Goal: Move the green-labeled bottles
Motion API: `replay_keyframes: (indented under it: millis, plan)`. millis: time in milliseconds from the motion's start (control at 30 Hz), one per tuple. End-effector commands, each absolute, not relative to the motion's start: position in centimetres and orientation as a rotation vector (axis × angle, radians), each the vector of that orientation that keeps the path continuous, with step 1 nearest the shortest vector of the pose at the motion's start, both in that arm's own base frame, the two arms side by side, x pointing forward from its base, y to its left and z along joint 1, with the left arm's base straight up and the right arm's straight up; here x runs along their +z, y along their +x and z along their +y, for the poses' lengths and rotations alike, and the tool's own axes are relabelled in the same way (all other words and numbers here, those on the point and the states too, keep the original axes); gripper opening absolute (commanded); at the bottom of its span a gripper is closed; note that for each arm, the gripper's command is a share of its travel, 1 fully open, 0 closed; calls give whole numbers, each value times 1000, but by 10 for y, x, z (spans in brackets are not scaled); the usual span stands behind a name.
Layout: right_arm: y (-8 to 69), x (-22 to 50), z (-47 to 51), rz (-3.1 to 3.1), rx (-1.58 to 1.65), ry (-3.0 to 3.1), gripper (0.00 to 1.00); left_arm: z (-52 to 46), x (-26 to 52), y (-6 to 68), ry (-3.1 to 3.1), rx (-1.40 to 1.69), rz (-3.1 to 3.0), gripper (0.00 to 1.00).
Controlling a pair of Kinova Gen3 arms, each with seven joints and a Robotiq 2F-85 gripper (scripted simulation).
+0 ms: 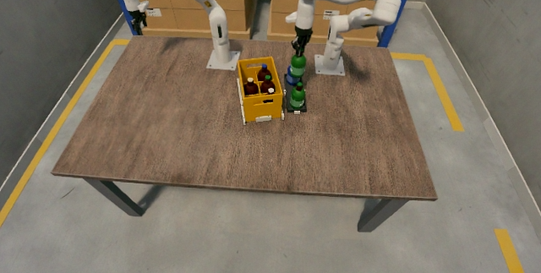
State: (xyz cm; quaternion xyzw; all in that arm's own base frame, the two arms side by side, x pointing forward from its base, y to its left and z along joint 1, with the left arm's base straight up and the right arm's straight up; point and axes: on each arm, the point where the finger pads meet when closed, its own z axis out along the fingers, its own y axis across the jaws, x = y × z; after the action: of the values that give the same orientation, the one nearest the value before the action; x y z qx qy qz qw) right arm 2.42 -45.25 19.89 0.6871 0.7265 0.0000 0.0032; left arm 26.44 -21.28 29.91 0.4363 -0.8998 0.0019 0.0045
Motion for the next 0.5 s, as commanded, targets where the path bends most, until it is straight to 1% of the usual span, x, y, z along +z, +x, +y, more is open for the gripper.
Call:
replay_keyframes:
  millis: [0, 467]
  plan:
    - [22, 200, -450, 2275, 0, 2167, 1000, -213, 307, 263, 1358, 5, -2826, 364]
    - [22, 200, -450, 2275, 0, 2167, 1000, -213, 316, 263, 1358, 6, -2826, 364]
